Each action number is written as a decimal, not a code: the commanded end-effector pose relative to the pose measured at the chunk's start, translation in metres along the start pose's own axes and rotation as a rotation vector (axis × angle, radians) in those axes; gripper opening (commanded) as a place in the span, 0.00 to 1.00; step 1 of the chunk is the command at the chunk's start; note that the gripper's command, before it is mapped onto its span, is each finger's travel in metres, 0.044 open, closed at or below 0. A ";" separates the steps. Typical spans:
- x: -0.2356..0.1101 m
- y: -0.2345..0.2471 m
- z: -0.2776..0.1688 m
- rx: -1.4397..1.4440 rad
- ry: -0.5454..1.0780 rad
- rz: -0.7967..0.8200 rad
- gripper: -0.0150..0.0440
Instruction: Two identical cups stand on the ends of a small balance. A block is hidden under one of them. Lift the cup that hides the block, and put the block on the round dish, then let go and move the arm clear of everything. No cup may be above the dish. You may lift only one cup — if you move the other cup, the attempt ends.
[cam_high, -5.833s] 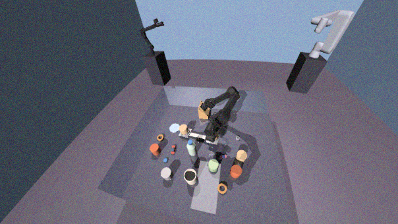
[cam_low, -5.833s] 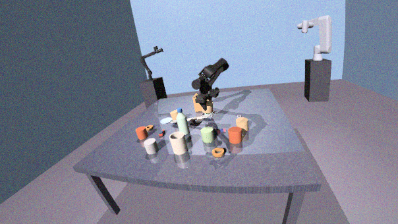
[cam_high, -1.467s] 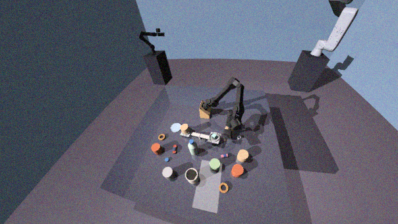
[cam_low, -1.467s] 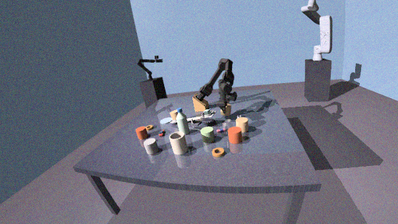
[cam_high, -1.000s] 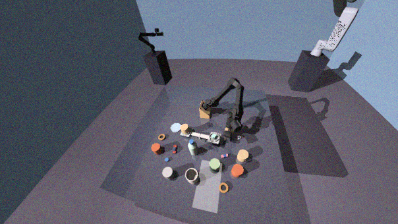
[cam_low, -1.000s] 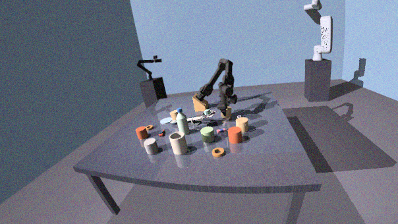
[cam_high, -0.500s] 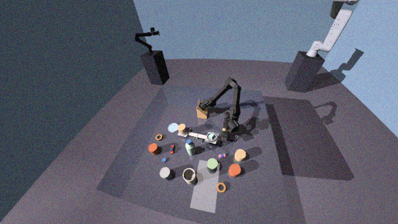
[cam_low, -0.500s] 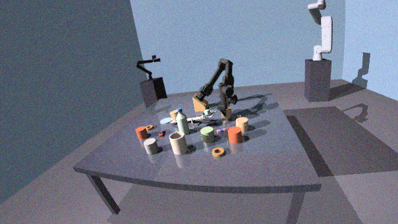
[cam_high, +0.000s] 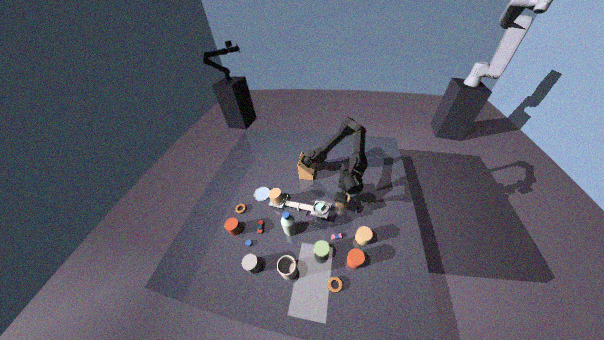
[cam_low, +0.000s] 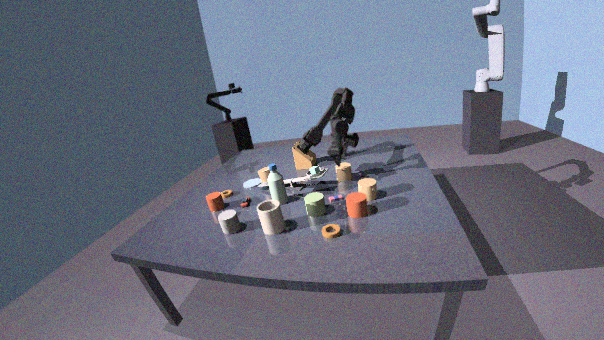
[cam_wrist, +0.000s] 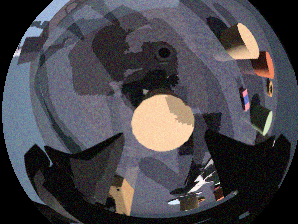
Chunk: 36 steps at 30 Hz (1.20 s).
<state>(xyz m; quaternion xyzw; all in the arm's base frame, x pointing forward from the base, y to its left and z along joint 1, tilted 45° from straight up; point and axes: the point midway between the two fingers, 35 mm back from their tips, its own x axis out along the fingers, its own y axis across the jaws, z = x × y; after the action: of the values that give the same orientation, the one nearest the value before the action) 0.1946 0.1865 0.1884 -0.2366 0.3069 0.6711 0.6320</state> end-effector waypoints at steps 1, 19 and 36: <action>-0.005 -0.007 -0.001 0.016 0.001 -0.001 0.87; -0.052 -0.109 -0.091 0.303 0.005 0.002 0.69; -0.020 -0.109 -0.091 0.303 0.004 0.001 0.69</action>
<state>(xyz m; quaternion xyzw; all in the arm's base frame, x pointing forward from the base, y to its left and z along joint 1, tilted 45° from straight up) 0.2993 0.1066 0.1297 -0.1440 0.4052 0.6178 0.6584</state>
